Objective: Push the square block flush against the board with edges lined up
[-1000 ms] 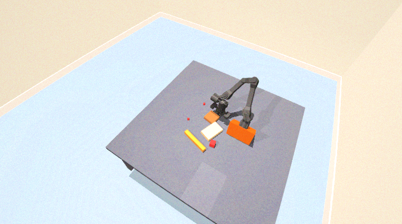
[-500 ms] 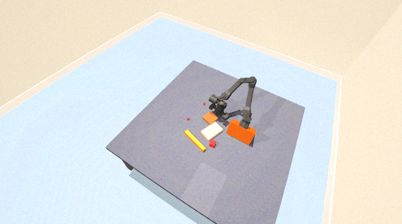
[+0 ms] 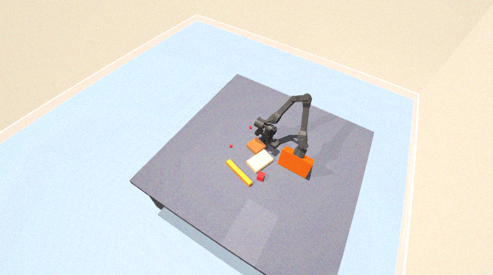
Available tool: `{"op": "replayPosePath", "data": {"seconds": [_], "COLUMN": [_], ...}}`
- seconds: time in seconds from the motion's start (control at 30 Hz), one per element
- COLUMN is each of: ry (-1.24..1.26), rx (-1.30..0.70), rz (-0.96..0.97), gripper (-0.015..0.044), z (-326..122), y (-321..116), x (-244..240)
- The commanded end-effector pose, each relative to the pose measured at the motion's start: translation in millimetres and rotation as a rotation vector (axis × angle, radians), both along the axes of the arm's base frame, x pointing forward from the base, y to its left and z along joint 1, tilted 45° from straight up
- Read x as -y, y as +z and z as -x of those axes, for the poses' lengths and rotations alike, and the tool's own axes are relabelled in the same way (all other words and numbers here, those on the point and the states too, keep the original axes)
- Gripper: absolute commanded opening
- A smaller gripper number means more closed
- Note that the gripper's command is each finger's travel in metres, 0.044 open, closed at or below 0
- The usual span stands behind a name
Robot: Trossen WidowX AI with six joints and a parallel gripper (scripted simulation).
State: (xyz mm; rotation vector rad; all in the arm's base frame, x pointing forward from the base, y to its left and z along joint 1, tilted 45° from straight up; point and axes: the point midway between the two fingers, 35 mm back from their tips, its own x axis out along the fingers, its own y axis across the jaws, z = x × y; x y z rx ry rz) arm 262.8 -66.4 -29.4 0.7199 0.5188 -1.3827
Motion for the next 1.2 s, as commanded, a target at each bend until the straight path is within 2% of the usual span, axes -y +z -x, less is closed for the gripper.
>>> {"op": "replayPosePath", "data": {"seconds": [0.0, 1.17], "ry": [-0.005, -0.005], "rx": [0.001, 0.002], "rz": [-0.004, 0.004], "gripper": [0.0000, 0.0000], "z": [-2, 2], "y": [-4, 24], "x": [-3, 27]}}
